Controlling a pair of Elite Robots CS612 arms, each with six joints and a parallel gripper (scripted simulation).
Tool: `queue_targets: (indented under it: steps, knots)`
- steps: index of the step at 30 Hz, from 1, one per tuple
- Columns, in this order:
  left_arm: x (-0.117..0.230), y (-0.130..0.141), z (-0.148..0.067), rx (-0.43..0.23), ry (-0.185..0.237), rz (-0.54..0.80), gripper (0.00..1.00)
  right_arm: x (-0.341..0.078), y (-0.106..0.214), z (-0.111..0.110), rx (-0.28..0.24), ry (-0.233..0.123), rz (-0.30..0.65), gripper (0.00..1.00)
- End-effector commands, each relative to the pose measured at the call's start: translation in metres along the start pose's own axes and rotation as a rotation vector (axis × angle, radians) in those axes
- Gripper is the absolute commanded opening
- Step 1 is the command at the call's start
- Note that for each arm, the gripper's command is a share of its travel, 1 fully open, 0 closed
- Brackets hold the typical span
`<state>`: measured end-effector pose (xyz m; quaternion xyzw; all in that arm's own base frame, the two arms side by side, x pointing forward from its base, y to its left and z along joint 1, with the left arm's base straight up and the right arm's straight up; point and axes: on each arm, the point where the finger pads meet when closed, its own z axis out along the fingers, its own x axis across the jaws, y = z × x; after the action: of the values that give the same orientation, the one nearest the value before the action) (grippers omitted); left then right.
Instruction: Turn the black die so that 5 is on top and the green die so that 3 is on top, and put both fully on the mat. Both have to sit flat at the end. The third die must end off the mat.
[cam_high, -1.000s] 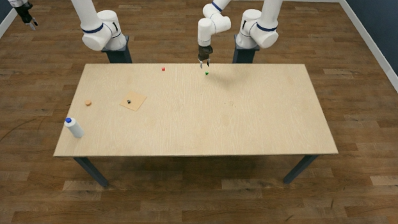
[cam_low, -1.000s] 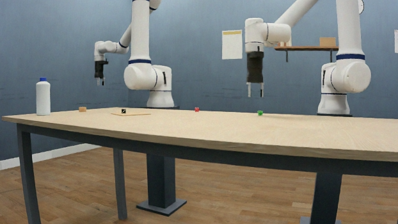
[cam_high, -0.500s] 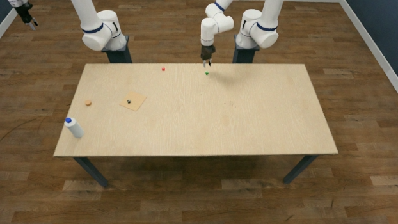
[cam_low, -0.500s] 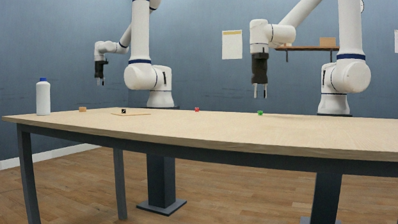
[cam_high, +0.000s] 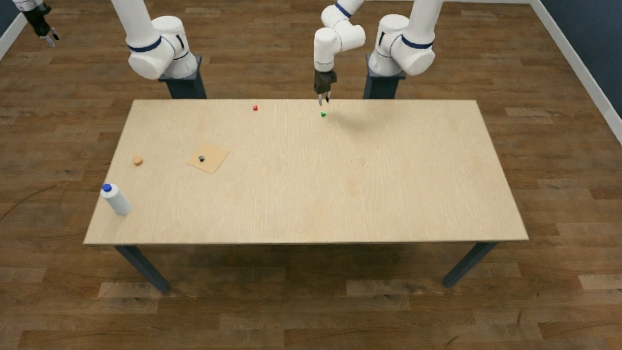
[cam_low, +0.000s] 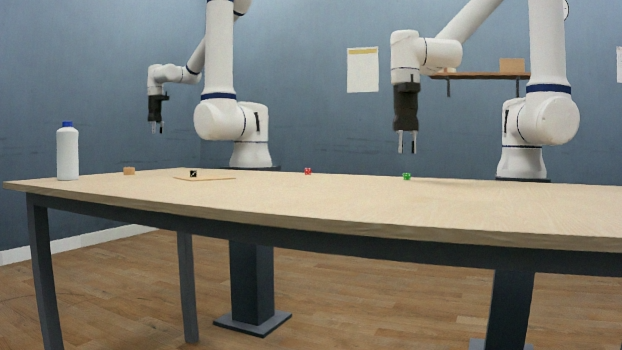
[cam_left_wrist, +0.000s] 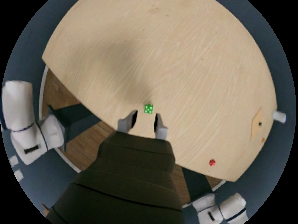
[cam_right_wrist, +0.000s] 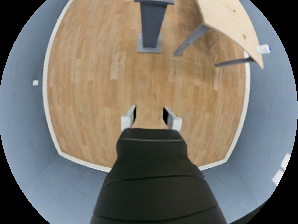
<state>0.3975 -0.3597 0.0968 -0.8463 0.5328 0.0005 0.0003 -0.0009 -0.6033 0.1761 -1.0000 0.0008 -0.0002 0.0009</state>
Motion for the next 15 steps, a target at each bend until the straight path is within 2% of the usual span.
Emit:
queue_targets:
  steps: [1,15]
  knots:
    - [0.0006,0.0,-0.0004,0.0,0.001,0.0,0.7,-0.0002,0.0007,-0.0009,-0.002,0.0,0.0,1.0]
    - [0.0006,0.0,0.0062,0.0,0.001,0.0,0.7,-0.0002,0.0007,-0.0009,-0.002,0.0,0.0,1.0]
